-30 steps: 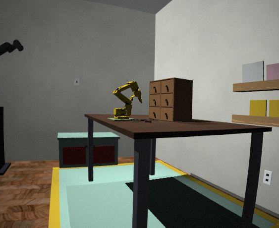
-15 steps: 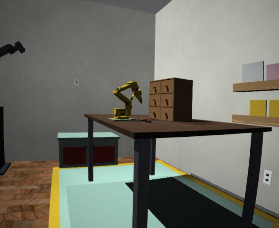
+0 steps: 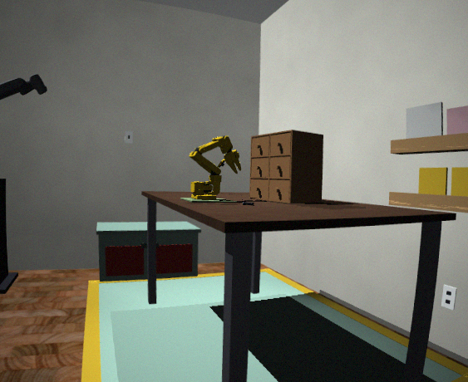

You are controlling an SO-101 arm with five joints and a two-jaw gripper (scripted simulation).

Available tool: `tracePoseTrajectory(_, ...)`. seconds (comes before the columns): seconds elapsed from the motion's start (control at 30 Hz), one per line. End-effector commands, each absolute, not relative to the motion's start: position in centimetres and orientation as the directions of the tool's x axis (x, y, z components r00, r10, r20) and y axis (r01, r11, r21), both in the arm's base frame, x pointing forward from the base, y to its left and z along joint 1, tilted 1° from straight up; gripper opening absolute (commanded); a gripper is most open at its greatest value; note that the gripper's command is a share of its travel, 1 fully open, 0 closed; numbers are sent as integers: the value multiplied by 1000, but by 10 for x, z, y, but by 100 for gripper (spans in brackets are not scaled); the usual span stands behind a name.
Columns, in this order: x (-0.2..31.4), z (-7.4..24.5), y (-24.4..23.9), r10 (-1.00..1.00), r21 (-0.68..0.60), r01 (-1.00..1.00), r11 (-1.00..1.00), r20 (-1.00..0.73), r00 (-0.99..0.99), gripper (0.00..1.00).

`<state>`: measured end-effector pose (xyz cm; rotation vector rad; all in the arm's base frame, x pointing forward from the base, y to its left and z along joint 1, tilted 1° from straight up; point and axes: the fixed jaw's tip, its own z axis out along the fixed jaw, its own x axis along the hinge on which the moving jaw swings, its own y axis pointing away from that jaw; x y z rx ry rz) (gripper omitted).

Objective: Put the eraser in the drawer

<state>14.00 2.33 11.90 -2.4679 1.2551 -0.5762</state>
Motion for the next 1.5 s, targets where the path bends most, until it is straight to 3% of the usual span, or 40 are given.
tracePoseTrajectory(0.0, 140, 123, 22, -871, -479, -734, -482, 176, 458, 21)
tracePoseTrajectory(0.73, 140, 123, 23, -997, -505, -863, -2, -70, 43, 21)
tracePoseTrajectory(1.47, 141, 123, 25, -875, -414, -774, 479, -298, -382, 21)
